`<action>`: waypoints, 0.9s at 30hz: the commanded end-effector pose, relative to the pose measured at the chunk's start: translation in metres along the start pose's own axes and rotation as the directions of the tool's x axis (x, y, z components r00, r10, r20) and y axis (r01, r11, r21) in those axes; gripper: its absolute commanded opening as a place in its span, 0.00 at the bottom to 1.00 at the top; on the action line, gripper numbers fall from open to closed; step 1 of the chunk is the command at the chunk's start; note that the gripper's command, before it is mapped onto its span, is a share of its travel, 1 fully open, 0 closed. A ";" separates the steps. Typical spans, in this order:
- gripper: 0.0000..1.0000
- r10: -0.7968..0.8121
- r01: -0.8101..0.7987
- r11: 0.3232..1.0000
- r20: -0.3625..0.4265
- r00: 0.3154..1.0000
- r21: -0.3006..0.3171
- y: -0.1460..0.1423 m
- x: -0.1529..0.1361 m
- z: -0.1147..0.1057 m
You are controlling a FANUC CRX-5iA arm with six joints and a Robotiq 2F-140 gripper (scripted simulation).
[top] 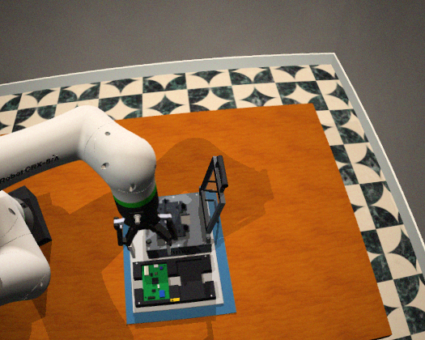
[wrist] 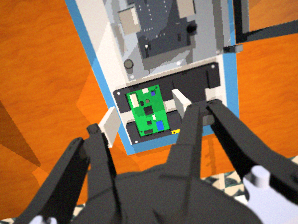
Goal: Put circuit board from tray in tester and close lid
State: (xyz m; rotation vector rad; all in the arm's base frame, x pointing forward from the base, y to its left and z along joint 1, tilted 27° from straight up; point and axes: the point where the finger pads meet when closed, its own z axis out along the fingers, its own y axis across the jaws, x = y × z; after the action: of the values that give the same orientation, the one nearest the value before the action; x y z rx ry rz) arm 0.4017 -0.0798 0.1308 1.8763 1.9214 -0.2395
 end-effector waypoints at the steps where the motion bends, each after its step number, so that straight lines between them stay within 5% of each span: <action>1: 0.58 0.000 0.000 1.000 0.000 1.000 0.000 0.000 0.000 0.000; 27: 0.58 0.000 0.000 1.000 0.000 1.000 0.000 -0.002 -0.015 0.000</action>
State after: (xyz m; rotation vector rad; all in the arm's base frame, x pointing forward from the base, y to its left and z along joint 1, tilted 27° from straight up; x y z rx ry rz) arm 0.4002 -0.0898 0.1352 1.8764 1.9211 -0.2395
